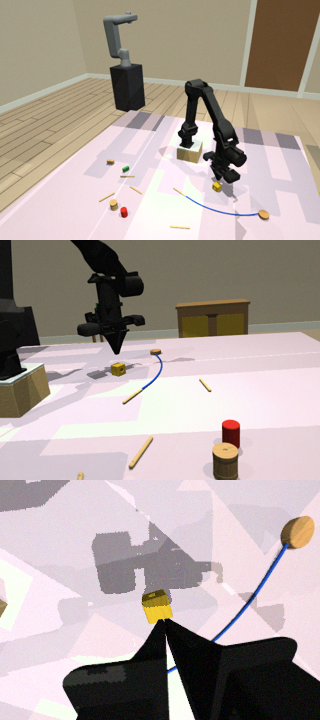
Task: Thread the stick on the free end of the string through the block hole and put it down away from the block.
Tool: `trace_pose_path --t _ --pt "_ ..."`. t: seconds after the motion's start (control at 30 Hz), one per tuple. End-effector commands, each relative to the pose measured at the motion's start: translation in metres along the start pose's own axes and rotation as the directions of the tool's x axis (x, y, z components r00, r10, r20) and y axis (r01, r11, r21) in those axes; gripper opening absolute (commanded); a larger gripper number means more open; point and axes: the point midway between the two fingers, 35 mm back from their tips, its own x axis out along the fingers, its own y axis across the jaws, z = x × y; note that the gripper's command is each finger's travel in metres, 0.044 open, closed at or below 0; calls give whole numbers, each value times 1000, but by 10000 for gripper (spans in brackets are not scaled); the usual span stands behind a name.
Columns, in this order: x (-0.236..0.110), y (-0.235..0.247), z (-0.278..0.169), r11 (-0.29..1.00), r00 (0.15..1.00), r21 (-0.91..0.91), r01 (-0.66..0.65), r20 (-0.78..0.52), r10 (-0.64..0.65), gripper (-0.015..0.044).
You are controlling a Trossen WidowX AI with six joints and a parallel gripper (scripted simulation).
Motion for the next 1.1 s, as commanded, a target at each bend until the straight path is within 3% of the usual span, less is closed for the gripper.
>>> trace_pose_path --t 0.0,0.17,0.2,0.37,0.53,0.67,0.73,0.8,1.07 --pt "0 0 0 1000 1000 0 0 0 0 0" --pt "0 0 0 1000 1000 0 0 0 0 0" --pt "0 0 -1 1000 1000 19 0 0 0 26" --pt "0 -1 -23 867 1000 498 6 2 -8 158" --pt "0 0 -46 457 1000 889 4 2 -13 289" --pt "0 2 -62 23 1000 1000 0 0 -11 394" --pt "0 3 -70 -201 1000 980 -1 -1 -9 440" --pt "0 5 -79 -404 1000 915 -1 -2 -8 440" --pt "0 10 -99 -804 1000 595 -1 -4 -5 440"
